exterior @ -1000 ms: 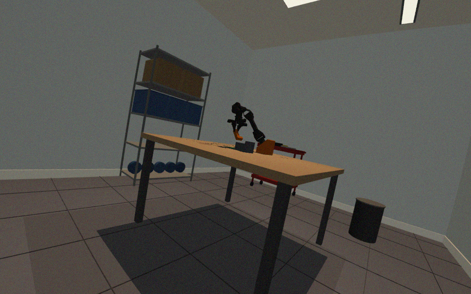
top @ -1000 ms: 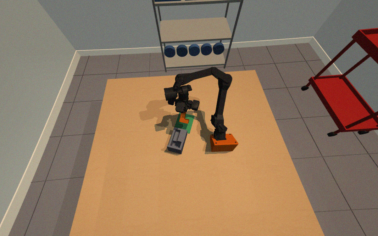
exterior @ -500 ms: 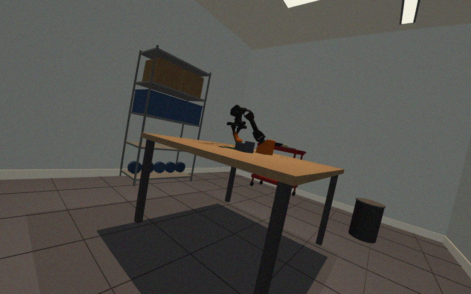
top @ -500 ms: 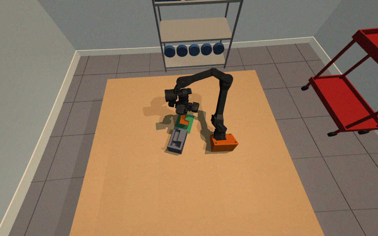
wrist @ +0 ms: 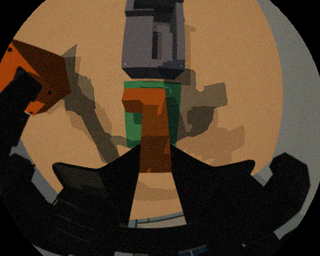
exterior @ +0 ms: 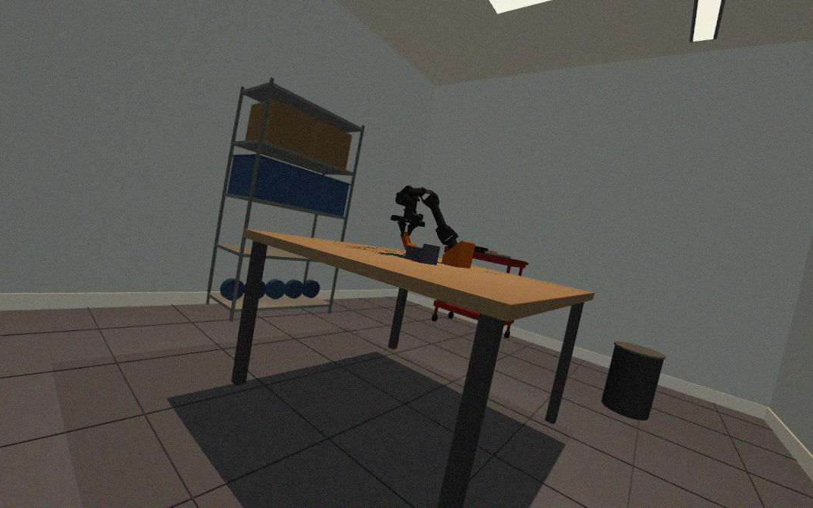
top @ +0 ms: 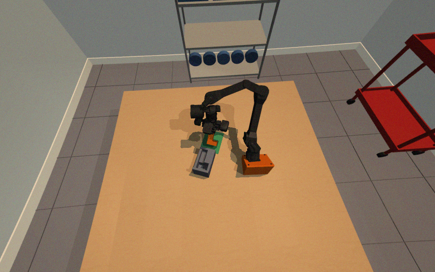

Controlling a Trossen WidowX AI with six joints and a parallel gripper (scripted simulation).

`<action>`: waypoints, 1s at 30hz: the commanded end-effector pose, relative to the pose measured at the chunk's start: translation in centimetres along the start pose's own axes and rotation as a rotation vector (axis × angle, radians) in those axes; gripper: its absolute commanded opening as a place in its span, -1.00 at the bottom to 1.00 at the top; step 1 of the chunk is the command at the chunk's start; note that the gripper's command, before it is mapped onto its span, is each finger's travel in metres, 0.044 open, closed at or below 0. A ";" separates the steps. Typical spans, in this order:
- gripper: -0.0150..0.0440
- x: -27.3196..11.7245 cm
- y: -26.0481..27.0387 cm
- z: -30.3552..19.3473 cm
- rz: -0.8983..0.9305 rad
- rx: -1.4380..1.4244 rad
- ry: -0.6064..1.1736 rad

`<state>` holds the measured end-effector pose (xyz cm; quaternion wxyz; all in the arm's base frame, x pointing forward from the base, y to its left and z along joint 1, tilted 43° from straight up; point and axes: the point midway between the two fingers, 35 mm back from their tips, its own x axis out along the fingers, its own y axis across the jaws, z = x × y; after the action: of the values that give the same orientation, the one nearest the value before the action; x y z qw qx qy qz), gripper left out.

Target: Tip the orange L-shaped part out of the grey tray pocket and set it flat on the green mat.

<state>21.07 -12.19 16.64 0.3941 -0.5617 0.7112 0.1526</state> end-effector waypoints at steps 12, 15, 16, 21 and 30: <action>-0.49 2.4 0.2 -0.1 0.003 -0.005 0.008; -0.49 2.9 0.2 -0.1 0.002 -0.005 0.009; -0.49 3.0 0.2 -0.1 0.002 -0.005 0.009; -0.49 3.1 0.3 -0.2 0.002 -0.005 0.009; -0.49 3.1 0.3 -0.2 0.002 -0.005 0.009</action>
<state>20.70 -14.29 14.47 0.3926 -0.5616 0.7124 0.1514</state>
